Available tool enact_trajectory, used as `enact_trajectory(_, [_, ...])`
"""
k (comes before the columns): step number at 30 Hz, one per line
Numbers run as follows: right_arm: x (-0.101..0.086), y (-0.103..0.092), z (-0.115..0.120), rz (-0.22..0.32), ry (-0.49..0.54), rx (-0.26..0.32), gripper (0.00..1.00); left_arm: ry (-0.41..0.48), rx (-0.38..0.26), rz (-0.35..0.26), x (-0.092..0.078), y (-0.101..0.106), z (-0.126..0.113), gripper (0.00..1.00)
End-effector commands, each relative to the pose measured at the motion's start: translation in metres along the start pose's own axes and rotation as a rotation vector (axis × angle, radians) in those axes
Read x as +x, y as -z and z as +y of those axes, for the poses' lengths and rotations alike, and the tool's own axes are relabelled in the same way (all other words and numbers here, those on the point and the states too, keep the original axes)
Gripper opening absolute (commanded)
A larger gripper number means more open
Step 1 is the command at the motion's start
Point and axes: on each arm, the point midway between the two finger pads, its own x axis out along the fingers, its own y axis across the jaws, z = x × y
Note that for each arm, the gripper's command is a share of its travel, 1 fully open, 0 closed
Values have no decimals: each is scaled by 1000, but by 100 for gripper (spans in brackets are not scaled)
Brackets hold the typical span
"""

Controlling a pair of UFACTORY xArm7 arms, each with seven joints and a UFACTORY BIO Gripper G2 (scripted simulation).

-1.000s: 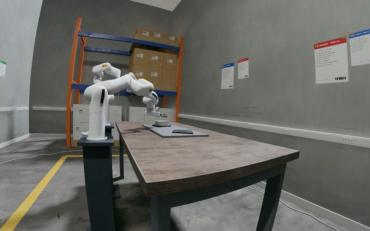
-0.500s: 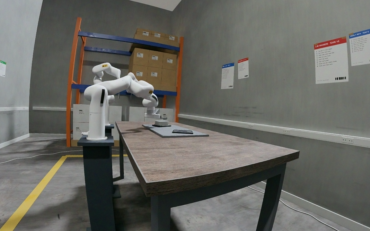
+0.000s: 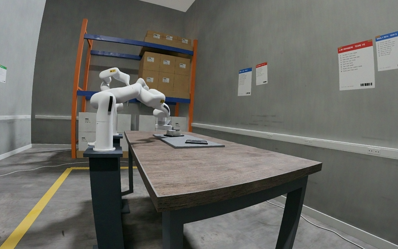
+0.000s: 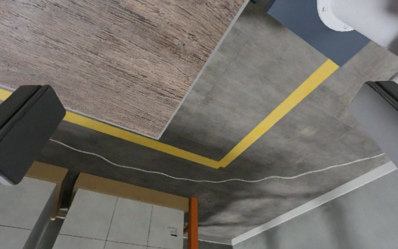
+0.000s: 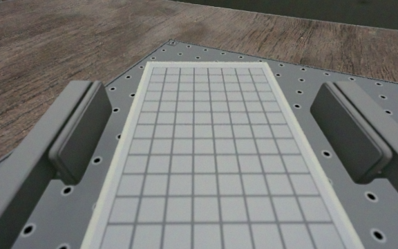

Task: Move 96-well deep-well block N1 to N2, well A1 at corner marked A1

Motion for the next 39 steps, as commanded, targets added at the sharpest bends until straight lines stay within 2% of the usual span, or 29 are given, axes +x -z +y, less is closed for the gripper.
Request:
enact_trajectory(1, [1,4,0,-5,1,2,37,-2,0,-1,-1,0,0,100])
enact_trajectory(39, [1,21,0,-5,1,2,37,-2,0,-1,-1,0,0,100])
